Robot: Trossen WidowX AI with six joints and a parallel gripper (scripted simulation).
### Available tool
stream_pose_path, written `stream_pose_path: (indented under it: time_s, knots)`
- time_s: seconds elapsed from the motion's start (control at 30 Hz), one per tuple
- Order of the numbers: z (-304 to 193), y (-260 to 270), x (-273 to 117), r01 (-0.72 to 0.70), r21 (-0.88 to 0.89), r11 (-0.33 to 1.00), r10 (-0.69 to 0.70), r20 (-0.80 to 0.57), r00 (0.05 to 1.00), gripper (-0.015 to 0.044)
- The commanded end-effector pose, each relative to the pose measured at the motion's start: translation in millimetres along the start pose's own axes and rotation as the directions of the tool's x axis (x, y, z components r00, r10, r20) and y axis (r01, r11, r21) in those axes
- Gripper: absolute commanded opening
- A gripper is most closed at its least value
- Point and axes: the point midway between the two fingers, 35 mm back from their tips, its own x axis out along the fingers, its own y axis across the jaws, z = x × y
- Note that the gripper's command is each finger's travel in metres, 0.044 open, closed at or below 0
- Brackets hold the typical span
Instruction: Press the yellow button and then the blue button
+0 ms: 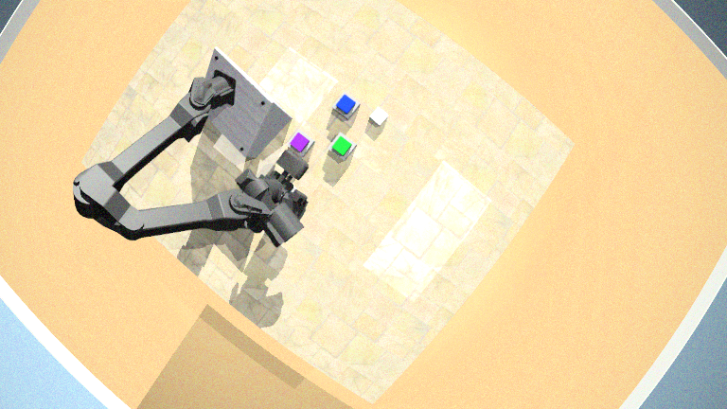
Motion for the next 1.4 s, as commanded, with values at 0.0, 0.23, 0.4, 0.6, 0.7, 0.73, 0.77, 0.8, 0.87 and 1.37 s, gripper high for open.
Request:
stream_pose_path:
  time_s: [0.0, 0.23, 0.4, 0.6, 0.7, 0.73, 0.77, 0.8, 0.87, 1.37]
  knots:
    - [1, 0, -23, -0.001, 0.001, 1.0, 0.001, 0.007, 1.0, 0.002]
    - [2, 1, -40, -0.003, -0.001, 1.0, 0.003, 0.007, 1.0, 0.002]
    - [1, 1, -92, -0.004, -0.001, 1.0, 0.004, 0.006, 1.0, 0.002]
    - [5, 9, -94, -0.01, -0.002, 1.0, 0.01, 0.01, 1.0, 0.002]
    - [21, 49, -99, -0.035, -0.007, 0.999, 0.036, 0.019, 0.999, 0.002]
    - [25, 65, -101, -0.042, -0.008, 0.999, 0.043, 0.021, 0.999, 0.002]
    - [28, 80, -102, -0.048, -0.01, 0.999, 0.048, 0.022, 0.999, 0.002]
    - [30, 96, -104, -0.052, -0.011, 0.999, 0.053, 0.022, 0.998, 0.002]
    - [32, 127, -106, -0.058, -0.012, 0.998, 0.058, 0.02, 0.998, 0.002]
    - [-3, 256, -93, -0.02, 0.0, 1.0, 0.02, 0.009, 1.0, 0.002]
